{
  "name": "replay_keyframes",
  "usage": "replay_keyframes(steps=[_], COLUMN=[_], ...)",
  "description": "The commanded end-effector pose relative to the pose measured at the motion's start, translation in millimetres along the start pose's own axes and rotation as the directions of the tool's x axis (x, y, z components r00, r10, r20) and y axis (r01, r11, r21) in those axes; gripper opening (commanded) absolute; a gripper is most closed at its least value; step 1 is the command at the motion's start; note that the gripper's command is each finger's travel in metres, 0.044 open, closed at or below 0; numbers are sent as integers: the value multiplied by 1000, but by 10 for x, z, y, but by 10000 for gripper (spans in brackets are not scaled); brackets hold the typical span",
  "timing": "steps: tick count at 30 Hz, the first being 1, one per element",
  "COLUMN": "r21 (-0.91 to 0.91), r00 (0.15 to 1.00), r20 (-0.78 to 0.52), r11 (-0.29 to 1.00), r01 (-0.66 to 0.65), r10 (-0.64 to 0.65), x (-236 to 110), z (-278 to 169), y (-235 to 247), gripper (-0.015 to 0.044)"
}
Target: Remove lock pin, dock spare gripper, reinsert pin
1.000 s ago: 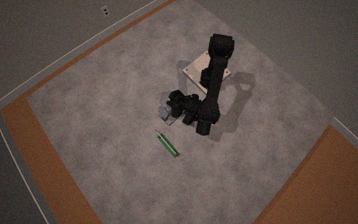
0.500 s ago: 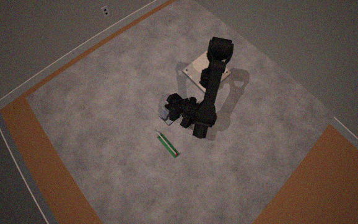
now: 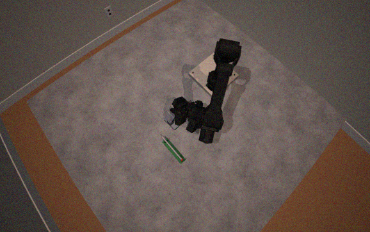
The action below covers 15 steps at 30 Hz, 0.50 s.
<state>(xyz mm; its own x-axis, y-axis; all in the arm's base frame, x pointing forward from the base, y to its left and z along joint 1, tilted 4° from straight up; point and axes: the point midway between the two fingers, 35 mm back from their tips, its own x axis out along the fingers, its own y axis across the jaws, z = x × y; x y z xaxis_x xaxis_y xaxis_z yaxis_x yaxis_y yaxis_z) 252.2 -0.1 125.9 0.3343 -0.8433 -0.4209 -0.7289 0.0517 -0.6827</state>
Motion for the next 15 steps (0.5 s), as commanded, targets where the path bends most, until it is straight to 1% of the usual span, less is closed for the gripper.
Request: replay_keyframes(steps=[1,15], r21=[3,3], r00=[1000,1000], r20=[1,1], r11=[1000,1000], r01=[0,0], r10=[0,0], x=[-1,-1], z=[0,0], y=[-2,-2], gripper=[53,420])
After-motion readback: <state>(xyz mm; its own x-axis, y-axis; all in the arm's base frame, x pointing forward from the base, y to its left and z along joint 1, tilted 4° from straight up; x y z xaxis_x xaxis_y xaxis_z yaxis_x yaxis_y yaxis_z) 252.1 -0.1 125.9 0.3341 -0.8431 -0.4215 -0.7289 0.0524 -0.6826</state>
